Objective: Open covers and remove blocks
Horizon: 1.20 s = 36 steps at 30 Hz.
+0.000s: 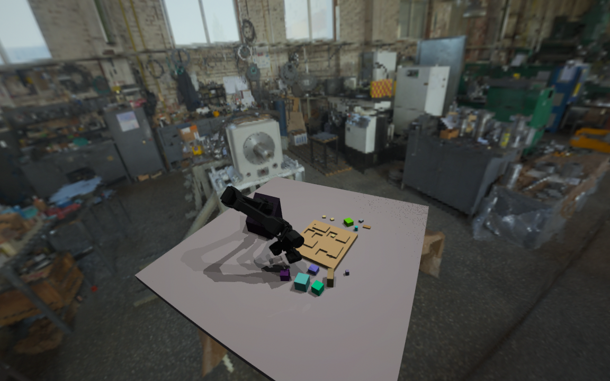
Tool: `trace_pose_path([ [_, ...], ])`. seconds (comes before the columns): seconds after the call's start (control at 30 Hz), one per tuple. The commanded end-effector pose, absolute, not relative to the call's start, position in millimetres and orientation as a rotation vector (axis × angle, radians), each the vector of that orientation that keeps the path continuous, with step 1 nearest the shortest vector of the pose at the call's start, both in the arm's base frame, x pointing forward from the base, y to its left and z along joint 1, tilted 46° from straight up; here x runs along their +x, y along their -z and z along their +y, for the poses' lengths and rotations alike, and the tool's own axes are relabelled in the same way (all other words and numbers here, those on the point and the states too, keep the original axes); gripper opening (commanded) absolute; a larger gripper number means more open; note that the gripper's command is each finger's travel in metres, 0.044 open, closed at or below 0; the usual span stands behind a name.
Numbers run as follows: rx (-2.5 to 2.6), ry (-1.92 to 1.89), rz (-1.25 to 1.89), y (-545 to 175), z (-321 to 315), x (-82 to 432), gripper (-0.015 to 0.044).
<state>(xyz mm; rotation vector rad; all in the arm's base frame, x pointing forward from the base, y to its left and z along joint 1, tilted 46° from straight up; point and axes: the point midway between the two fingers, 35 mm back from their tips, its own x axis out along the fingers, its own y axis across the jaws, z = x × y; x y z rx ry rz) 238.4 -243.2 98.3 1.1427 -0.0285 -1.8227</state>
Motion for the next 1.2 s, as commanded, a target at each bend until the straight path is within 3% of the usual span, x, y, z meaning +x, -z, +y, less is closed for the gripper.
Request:
trace_pose_path([
  [0.0,1.138,1.825,-0.013,-90.4,-246.9,237.1,0.008],
  [0.93,1.129,1.823,-0.019,-66.1,-274.1,227.1,0.008],
  [1.17,1.131,1.824,-0.032,-69.7,-274.3,227.3,0.0264],
])
